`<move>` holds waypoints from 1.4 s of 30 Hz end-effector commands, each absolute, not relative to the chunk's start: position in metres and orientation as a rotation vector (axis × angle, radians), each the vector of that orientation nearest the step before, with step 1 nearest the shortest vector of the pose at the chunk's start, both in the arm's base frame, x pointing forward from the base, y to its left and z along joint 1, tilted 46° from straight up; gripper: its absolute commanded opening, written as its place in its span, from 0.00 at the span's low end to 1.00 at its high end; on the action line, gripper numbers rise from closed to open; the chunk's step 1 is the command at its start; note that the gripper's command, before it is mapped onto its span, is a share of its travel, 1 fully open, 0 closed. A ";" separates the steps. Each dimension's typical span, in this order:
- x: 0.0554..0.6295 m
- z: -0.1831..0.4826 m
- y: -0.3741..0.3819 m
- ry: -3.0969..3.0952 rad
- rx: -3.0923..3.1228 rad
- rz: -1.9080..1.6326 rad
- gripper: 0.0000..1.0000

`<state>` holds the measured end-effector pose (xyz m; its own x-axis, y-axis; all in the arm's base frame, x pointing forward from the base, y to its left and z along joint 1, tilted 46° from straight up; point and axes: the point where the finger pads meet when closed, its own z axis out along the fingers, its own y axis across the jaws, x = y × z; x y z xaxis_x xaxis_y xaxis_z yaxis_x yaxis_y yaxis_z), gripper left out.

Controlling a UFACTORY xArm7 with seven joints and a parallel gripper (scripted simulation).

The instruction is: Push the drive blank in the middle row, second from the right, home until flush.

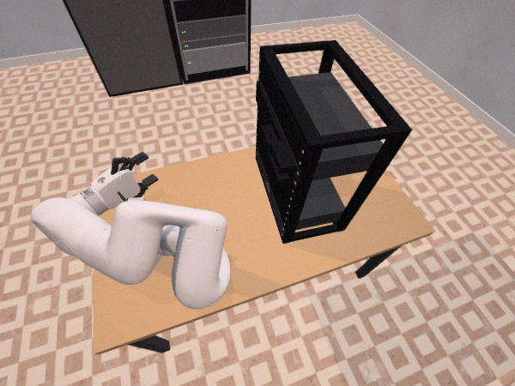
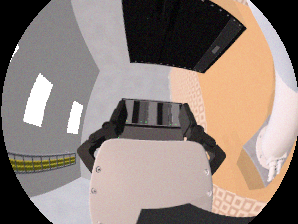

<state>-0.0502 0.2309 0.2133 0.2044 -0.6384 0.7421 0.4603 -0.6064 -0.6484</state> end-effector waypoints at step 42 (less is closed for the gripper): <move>0.083 0.287 0.229 0.513 -1.133 -1.881 1.00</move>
<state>0.0789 0.2301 0.2840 -0.2065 -0.8296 0.5187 0.4589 -0.5503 -0.6975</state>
